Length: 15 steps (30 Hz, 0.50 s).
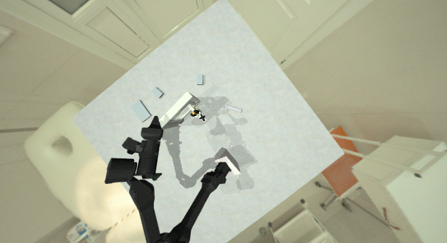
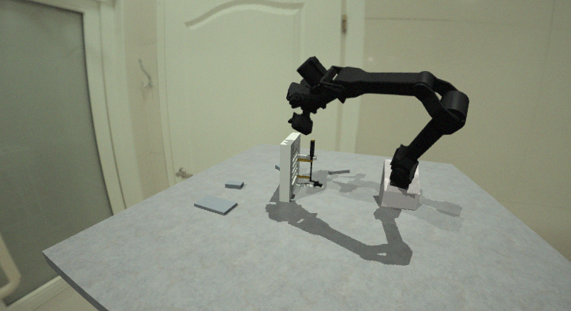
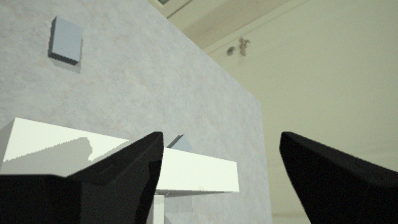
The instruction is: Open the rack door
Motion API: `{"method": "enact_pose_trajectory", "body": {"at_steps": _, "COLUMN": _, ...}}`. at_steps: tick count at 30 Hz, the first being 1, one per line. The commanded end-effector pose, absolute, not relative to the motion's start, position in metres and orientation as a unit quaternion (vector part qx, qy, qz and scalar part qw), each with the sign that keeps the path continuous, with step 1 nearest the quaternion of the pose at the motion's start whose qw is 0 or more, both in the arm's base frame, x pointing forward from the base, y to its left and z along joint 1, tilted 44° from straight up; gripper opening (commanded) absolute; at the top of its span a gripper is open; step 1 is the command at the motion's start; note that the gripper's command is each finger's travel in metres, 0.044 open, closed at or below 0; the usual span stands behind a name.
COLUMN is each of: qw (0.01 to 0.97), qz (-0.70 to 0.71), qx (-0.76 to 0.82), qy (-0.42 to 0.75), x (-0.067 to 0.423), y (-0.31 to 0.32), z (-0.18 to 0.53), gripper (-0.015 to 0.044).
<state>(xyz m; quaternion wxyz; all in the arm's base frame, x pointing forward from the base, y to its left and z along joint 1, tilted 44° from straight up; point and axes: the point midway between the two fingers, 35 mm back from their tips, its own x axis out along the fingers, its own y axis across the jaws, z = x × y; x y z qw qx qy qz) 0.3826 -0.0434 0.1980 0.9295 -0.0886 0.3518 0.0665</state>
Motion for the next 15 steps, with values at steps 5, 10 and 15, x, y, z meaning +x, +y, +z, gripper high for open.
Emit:
{"method": "enact_pose_trajectory", "body": {"at_steps": 5, "qw": 0.894, "qz": 0.106, "qx": -0.079, "qy": 0.428, "x": 0.387, "y": -0.055, "z": 0.168, "gripper": 0.0282}}
{"method": "enact_pose_trajectory", "body": {"at_steps": 10, "qw": 0.871, "qz": 0.132, "qx": -0.067, "qy": 0.469, "x": 0.386, "y": -0.061, "z": 0.152, "gripper": 0.0282}}
{"method": "enact_pose_trajectory", "body": {"at_steps": 15, "qw": 0.847, "qz": 0.158, "qx": -0.05, "qy": 0.506, "x": 0.385, "y": -0.067, "z": 0.136, "gripper": 0.0282}}
